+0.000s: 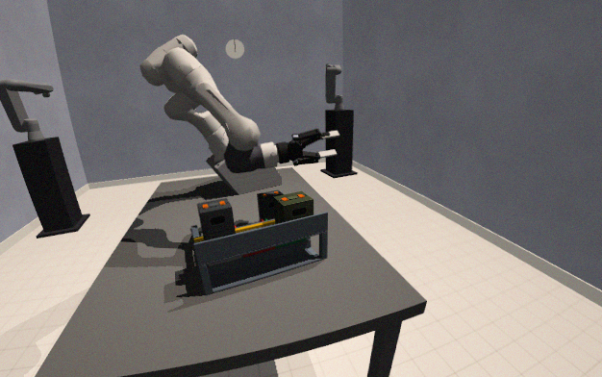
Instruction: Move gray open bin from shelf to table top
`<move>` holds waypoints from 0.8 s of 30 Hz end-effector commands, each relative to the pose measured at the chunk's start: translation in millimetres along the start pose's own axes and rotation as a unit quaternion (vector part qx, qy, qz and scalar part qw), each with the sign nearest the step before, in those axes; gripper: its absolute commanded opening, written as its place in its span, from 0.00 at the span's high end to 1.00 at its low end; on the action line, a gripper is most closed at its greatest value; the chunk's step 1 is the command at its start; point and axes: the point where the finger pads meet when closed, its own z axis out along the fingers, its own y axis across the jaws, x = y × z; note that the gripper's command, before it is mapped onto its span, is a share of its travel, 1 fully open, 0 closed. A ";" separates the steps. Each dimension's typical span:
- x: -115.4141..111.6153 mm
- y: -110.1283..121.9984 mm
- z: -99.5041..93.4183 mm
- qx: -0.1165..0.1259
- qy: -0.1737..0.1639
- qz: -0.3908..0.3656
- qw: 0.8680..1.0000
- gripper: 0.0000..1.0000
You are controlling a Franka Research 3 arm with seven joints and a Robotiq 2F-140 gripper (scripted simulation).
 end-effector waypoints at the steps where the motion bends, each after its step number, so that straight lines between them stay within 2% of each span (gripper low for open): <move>1: -3.0 -1.7 -1.3 -0.001 -0.001 0.000 1.000 0.43; 14: -3.8 -2.1 -1.6 -0.001 -0.001 0.000 1.000 0.43; 19: 42.7 -30.0 -13.2 -0.001 -0.001 0.000 1.000 0.43; 24: 42.7 -30.0 -13.2 -0.001 -0.001 0.000 1.000 0.43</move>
